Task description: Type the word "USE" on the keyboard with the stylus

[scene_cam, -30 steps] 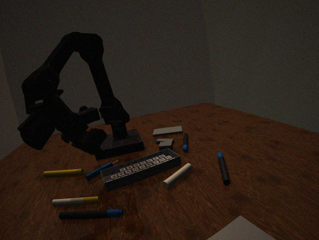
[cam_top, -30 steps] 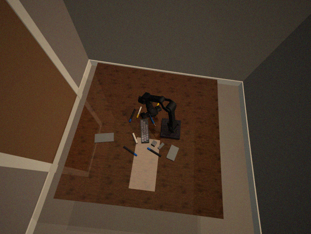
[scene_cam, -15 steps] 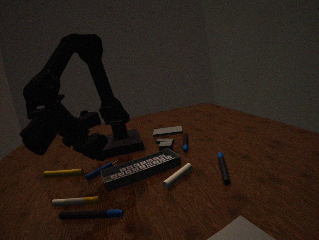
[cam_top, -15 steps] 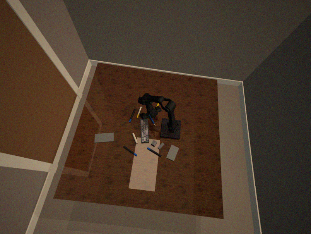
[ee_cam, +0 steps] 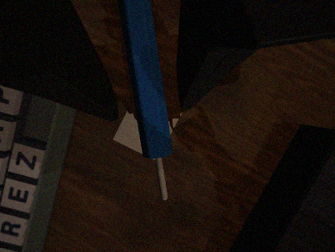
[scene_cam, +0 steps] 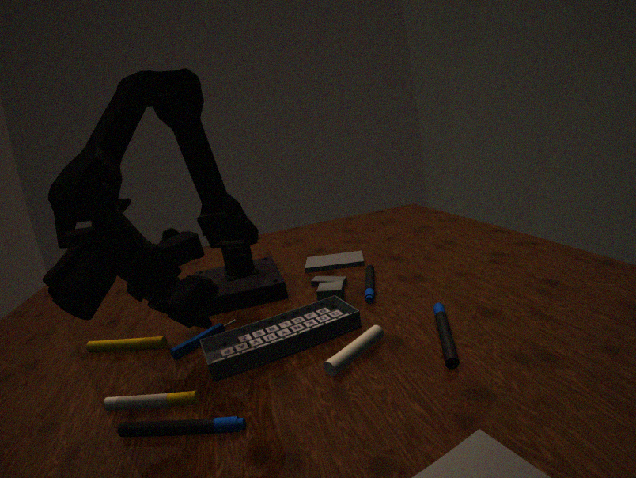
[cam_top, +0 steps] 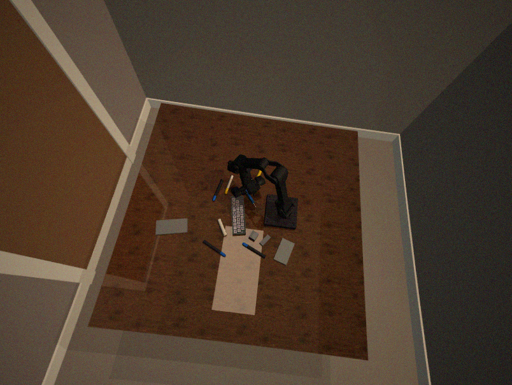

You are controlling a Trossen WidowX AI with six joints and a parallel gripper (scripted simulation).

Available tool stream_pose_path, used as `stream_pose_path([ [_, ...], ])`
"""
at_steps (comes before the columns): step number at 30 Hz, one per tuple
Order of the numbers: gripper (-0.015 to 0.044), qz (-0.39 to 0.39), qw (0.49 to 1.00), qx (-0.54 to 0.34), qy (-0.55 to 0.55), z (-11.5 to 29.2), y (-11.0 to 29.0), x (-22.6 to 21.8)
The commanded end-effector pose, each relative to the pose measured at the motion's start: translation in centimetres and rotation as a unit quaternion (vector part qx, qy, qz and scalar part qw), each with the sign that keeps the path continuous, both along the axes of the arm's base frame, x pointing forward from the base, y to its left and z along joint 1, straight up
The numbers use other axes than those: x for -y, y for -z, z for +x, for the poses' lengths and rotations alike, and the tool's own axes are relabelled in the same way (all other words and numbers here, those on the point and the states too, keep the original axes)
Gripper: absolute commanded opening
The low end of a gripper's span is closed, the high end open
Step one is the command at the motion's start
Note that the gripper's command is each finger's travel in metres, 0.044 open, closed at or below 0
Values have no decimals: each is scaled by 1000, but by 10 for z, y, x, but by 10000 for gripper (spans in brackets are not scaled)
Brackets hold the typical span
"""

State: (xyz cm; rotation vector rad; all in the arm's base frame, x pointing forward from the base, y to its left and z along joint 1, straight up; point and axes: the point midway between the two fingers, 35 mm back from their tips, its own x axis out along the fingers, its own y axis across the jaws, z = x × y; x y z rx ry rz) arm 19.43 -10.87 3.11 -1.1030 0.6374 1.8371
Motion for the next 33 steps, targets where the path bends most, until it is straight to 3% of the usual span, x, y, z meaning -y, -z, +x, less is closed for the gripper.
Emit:
stream_pose_path([
  [1, 150, 5, 1000, 0, -1, -1, 4, -2],
  [27, 150, 5, 1000, 0, -1, 0, 23, -2],
  [31, 45, 1, 1000, -1, 0, 0, 22, 0],
  [33, 32, 1, 1000, -1, 0, 0, 22, 0],
])
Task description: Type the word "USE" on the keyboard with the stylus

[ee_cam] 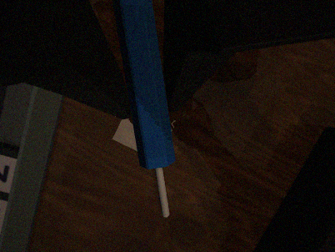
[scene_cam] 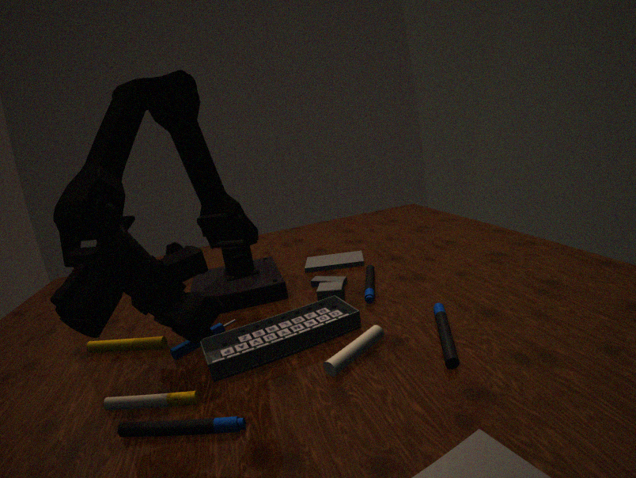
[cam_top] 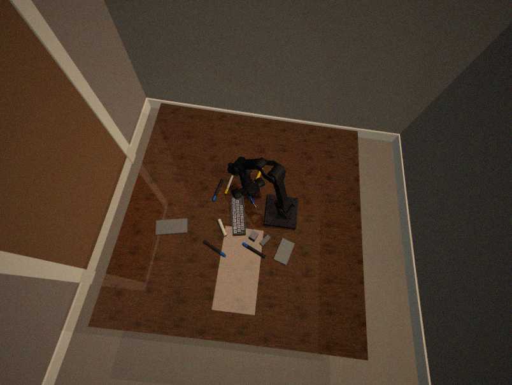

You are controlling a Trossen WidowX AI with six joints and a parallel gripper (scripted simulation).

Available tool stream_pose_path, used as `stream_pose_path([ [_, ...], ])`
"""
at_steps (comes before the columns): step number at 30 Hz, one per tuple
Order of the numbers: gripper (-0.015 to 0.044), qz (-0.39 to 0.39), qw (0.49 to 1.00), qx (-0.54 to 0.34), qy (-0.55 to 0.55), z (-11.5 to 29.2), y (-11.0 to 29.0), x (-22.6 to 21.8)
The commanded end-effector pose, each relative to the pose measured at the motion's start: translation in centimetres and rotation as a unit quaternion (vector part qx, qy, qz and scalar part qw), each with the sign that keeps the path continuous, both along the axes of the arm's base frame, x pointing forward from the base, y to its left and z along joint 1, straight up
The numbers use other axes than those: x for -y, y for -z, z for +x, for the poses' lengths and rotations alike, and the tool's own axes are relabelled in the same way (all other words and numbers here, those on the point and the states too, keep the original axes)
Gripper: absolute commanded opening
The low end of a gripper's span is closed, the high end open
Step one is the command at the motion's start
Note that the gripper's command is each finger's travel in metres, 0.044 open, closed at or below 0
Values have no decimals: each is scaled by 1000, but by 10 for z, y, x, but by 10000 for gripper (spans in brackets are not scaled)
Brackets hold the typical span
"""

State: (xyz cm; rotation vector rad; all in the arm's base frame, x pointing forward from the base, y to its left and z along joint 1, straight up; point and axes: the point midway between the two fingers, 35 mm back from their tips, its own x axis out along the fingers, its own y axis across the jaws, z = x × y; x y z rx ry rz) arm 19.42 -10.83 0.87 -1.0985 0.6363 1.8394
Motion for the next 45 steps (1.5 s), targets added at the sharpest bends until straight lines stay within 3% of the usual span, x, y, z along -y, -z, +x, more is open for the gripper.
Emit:
stream_pose_path([
  [1, 25, 0, 1000, 0, 0, 0, 0, 0],
  [9, 0, 0, 1000, 0, 0, 0, -2, 0],
  [18, 0, 0, 1000, 0, 0, -1, -49, 0],
  [24, 0, -7, 1000, -5, 1, -1, -47, -2],
  [45, 0, -232, 960, -153, 14, 4, -50, -34],
])
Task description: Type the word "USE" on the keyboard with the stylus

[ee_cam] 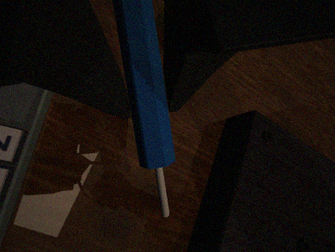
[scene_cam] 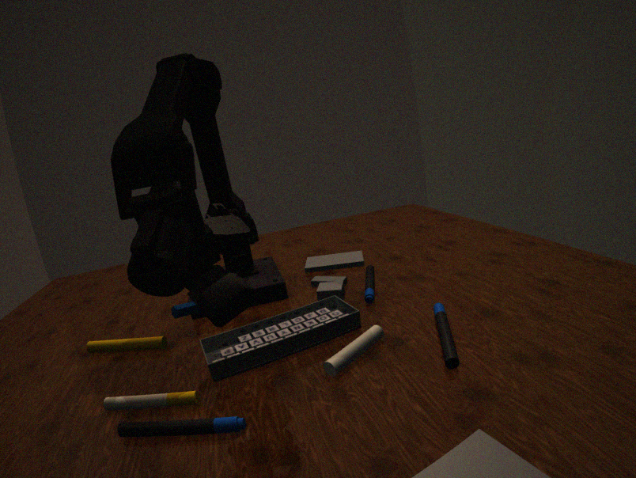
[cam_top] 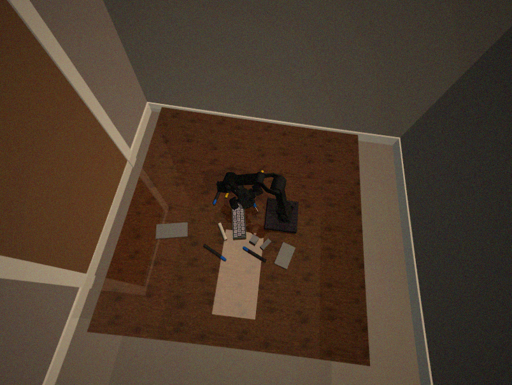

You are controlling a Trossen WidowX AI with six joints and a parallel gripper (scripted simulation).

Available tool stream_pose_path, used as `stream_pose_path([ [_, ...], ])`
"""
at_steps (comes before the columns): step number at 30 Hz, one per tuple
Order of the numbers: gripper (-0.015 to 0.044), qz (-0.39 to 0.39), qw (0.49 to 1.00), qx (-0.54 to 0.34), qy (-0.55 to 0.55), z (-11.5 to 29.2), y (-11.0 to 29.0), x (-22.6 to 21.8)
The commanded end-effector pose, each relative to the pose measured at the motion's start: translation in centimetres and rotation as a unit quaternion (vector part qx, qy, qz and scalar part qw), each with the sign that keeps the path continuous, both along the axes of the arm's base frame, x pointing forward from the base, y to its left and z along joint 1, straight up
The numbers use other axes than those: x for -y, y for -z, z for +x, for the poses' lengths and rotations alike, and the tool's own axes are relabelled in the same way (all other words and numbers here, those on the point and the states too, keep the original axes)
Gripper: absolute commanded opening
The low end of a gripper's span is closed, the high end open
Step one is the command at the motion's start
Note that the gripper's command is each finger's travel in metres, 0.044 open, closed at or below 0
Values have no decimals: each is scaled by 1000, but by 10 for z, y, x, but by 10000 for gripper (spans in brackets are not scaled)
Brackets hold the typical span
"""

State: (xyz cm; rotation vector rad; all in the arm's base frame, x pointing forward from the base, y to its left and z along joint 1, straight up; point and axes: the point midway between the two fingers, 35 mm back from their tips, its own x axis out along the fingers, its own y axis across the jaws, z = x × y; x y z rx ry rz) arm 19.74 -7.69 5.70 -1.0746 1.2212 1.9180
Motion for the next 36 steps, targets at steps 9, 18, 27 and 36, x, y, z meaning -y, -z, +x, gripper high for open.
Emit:
stream_pose_path([
  [9, 0, -149, 989, -17, 3, 7, -6, -17],
  [18, 0, -273, 962, 9, 3, 15, -14, -29],
  [27, 0, -375, 924, 74, 8, 26, -23, -46],
  [36, 0, -457, 874, 162, 10, 38, -34, -65],
])
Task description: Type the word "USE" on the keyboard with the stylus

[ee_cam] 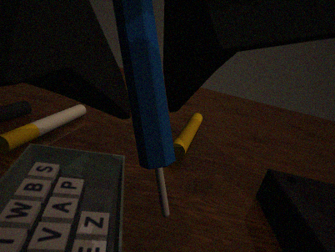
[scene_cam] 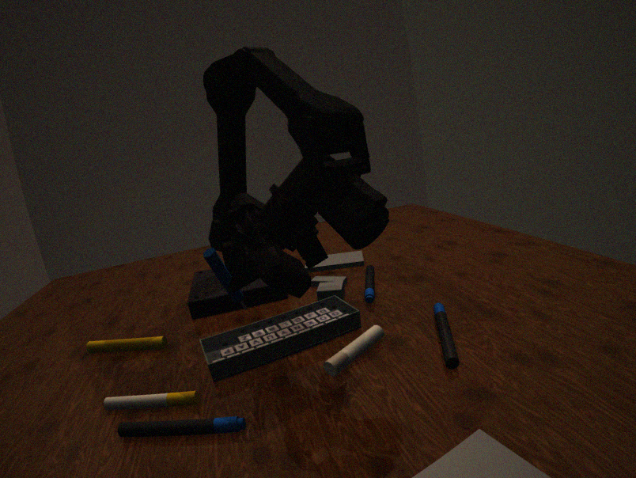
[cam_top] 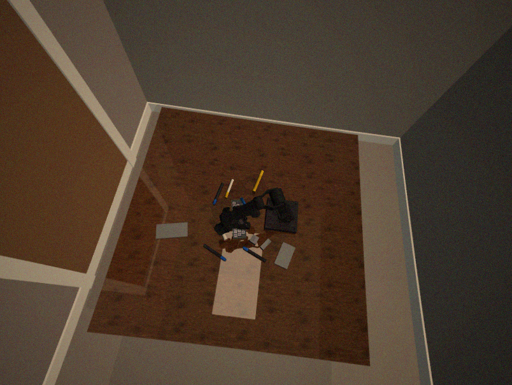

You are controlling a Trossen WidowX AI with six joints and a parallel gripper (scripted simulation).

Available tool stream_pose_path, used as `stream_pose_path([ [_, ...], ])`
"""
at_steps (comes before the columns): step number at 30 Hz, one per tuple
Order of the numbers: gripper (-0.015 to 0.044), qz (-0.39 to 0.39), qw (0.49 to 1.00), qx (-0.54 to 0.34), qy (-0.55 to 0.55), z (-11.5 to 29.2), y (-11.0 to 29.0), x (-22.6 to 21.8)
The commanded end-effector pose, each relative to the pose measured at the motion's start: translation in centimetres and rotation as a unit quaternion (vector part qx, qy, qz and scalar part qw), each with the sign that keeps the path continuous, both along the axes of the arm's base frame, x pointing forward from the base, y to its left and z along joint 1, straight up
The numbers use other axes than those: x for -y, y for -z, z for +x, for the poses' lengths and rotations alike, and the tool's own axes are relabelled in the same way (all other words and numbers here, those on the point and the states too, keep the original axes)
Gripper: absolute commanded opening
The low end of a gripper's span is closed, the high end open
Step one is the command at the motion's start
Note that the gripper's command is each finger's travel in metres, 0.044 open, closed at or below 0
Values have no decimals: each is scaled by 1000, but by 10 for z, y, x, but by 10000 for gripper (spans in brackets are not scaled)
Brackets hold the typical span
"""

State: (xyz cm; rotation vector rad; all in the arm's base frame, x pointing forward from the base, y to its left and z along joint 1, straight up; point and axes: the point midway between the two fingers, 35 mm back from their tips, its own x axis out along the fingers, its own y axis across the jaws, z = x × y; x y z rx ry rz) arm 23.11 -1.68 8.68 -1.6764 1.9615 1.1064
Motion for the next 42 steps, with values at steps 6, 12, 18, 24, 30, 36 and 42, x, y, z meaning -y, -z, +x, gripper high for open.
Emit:
stream_pose_path([
  [6, 0, -84, 991, 100, -32, 13, -15, -19],
  [12, 0, -125, 974, 180, -60, 21, -25, -36],
  [18, 0, -128, 971, 189, -63, 22, -25, -38],
  [24, 0, -128, 971, 189, -63, 23, 3, -39],
  [30, 26, -128, 971, 189, -63, 23, 9, -39],
  [36, 81, -128, 971, 189, -63, 23, 10, -39],
  [42, 81, -128, 971, 189, -63, 23, 14, -39],
])
